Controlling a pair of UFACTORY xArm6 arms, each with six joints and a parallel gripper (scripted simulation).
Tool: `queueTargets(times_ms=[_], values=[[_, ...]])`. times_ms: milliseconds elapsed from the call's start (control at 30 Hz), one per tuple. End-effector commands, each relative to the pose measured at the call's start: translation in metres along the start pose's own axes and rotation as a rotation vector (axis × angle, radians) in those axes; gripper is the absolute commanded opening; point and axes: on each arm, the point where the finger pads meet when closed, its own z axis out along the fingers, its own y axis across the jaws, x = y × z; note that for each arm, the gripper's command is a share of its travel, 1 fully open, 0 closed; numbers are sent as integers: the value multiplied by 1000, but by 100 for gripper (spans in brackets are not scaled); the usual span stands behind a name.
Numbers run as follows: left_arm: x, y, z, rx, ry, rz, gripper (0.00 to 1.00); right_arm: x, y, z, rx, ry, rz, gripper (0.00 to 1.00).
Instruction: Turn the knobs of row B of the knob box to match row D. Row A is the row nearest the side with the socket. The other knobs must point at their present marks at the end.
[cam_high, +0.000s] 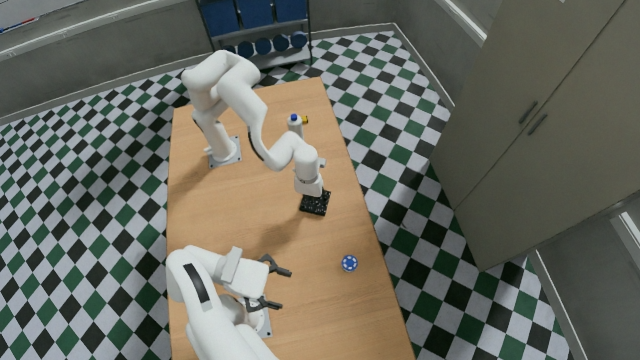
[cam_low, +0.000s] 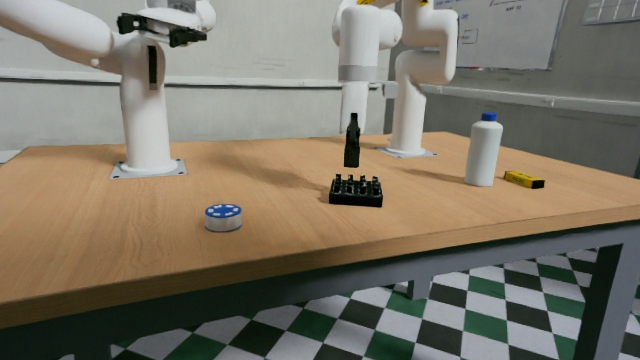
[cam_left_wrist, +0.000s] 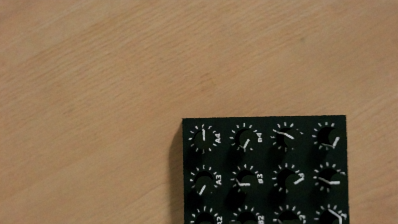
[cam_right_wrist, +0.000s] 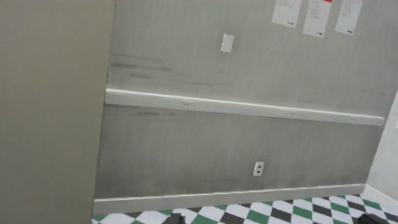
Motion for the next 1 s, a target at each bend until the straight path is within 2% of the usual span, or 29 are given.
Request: queueTargets(times_ms=[0, 533, 600, 633, 967], values=[[-1, 2, -3, -5, -1, -83, 21, 1, 0, 0, 0, -1, 1, 100], [0, 2, -9, -5, -2, -555, 21, 1, 0, 0, 0, -1, 1, 100], [0, 2, -9, -5, -2, -555, 21, 1, 0, 0, 0, -1, 1, 100], [0, 2, -10, -5, -3, -637, 21, 1, 0, 0, 0, -1, 1, 100], [0, 2, -13, -4, -3, -906, 21, 1, 0, 0, 0, -1, 1, 100]])
